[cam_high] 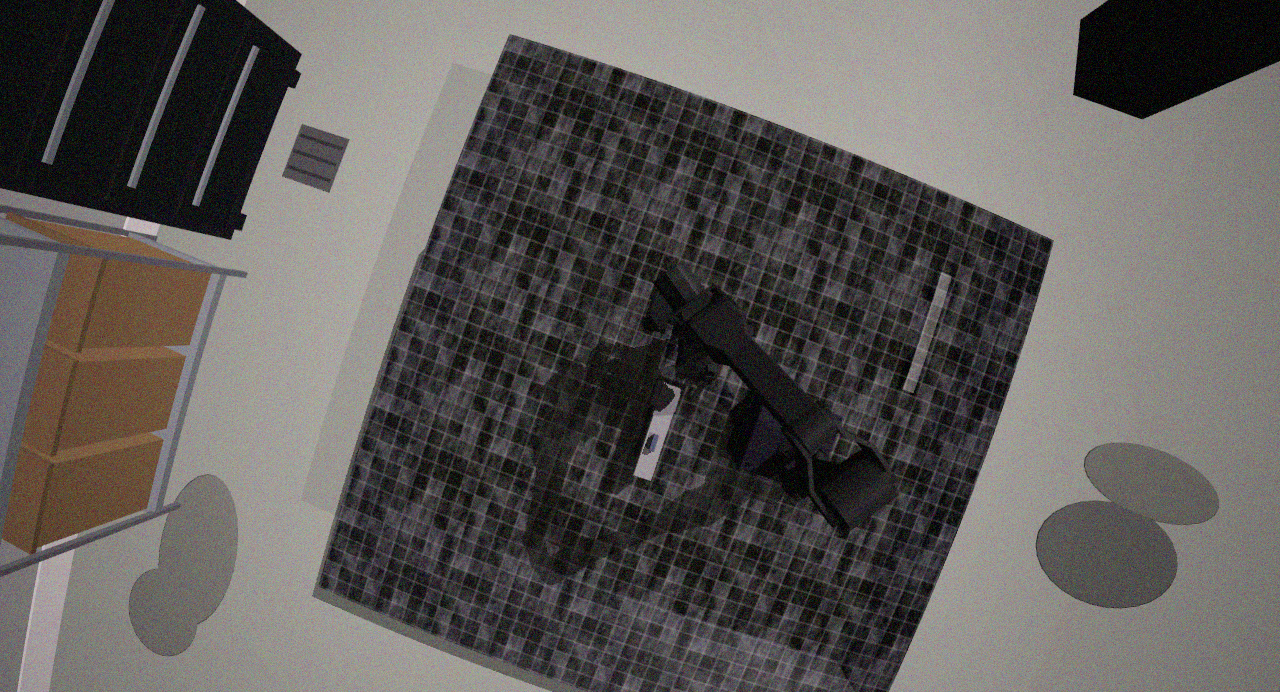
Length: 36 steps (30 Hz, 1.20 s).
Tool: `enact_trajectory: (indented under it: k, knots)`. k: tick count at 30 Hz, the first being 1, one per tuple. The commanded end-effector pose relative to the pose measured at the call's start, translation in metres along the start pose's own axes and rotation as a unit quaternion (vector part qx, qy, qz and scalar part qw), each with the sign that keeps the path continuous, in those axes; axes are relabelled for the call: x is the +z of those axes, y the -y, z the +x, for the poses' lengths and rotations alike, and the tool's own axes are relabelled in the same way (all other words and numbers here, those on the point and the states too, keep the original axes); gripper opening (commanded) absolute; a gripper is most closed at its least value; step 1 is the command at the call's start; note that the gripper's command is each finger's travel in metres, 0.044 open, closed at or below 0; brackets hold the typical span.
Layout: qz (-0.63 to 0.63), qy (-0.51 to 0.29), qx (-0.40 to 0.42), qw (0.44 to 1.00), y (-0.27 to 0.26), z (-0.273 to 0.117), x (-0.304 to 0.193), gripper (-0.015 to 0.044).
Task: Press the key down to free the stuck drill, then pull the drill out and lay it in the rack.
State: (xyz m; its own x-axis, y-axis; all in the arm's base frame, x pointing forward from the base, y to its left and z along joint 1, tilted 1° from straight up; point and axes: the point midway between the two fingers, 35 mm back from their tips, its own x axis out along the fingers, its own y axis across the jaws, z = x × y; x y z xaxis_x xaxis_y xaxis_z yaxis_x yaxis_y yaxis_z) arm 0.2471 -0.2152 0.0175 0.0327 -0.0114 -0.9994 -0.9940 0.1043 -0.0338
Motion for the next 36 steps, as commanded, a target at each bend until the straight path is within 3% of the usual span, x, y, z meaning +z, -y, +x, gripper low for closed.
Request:
enact_trajectory:
  k: [1, 36]
  knots:
    - [-0.002, 0.001, -0.003, 1.0, 0.001, -0.003, 0.0, 0.0]
    - [-0.002, 0.001, -0.003, 1.0, 0.002, -0.017, 0.002, 0.0]
